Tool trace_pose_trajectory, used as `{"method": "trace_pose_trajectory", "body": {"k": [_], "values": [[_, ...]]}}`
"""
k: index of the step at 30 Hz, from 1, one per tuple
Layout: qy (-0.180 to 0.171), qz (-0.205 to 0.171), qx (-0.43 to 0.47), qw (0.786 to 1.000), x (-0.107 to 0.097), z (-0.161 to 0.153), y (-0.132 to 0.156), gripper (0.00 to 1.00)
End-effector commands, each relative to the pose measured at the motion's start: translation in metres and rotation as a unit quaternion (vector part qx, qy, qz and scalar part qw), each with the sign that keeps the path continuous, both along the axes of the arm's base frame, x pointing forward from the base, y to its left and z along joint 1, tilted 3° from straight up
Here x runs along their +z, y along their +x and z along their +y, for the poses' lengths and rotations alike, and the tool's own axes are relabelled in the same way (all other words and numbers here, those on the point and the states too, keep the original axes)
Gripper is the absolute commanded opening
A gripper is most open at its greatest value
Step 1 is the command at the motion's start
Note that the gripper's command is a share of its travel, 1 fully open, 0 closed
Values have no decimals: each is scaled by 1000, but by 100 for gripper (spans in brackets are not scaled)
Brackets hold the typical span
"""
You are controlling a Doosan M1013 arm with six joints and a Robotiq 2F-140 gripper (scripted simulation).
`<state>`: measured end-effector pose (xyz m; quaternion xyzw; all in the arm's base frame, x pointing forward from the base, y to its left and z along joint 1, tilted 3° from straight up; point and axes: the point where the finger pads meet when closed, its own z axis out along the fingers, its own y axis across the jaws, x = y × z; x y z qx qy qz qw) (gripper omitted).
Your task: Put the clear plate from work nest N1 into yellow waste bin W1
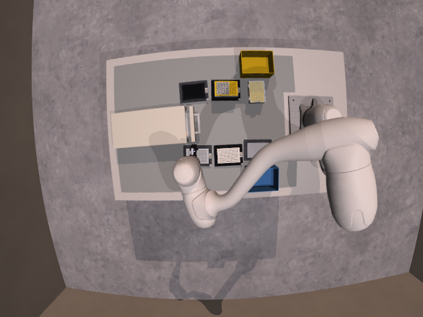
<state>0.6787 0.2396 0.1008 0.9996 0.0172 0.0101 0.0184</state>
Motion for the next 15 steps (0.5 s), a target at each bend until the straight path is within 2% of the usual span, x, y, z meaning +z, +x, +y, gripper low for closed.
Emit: {"method": "trace_pose_trajectory", "body": {"k": [1,15], "values": [[-2,0,-2,1000,-10,-2,-1,70],[-2,0,-2,1000,-26,-3,-1,70]]}}
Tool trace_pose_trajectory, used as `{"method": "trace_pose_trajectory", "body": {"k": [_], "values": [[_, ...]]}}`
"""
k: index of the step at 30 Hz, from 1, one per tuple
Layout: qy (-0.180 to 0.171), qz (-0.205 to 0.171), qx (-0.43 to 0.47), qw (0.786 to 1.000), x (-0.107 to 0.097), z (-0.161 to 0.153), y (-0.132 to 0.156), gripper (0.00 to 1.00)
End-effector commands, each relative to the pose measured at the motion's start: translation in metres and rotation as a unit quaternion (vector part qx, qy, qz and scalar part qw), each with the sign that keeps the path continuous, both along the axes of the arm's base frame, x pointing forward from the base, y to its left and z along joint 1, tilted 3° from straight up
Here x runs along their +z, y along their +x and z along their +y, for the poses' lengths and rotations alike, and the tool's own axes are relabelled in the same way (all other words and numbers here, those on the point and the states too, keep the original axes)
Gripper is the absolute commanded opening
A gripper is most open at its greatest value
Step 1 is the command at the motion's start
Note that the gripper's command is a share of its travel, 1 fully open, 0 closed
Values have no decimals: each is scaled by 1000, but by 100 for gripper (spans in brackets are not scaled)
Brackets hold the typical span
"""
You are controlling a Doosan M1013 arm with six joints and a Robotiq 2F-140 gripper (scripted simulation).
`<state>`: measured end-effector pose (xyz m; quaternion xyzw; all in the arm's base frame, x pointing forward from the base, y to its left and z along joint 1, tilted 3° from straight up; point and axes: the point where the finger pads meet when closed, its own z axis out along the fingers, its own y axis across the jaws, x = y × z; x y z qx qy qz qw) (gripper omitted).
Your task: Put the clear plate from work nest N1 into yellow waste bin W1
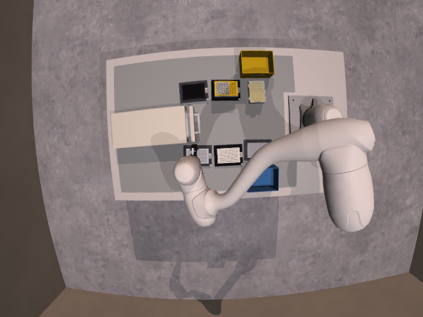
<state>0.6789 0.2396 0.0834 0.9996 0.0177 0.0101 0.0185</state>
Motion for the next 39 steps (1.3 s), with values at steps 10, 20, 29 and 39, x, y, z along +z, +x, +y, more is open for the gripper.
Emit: {"method": "trace_pose_trajectory", "body": {"k": [10,20,29,39], "values": [[-2,0,-2,1000,-19,-3,-1,70],[-2,0,-2,1000,-32,-4,0,70],[-2,0,-2,1000,-42,-4,0,70],[-2,0,-2,1000,-42,-4,0,70]]}}
